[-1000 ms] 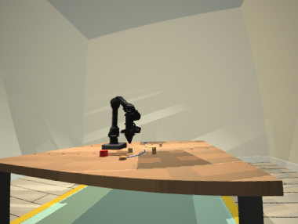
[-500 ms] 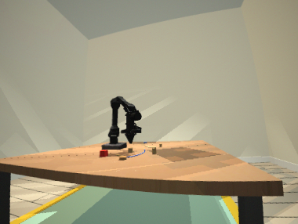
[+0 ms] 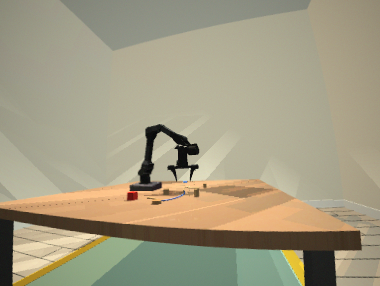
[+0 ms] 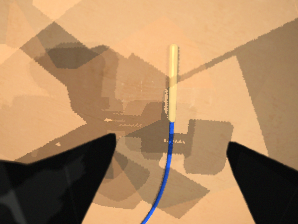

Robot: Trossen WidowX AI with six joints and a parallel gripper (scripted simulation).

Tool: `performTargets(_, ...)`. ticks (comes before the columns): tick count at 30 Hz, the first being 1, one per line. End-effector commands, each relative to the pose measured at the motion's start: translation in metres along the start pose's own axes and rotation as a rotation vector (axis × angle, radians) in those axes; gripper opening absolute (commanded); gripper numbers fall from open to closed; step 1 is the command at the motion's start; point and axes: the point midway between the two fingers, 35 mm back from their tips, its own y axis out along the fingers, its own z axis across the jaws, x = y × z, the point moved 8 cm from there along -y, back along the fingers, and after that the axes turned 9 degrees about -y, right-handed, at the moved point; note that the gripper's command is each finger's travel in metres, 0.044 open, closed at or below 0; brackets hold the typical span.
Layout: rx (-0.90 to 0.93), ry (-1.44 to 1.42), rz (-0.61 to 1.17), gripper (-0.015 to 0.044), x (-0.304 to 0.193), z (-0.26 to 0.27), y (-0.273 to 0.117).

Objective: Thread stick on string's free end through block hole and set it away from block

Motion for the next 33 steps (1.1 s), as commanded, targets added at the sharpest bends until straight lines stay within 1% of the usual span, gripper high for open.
performTargets(1, 0.005, -0.050, 0.004, 0.0440, 0.0025, -0.0044, 0.0001)
performTargets(4, 0.005, -0.050, 0.004, 0.0440, 0.0025, -0.0044, 0.0001)
performTargets(16, 0.005, -0.050, 0.004, 0.0125, 0.0025, -0.0044, 0.0001)
performTargets(33, 0.005, -0.050, 0.004, 0.0125, 0.0021, -0.0048, 0.0057)
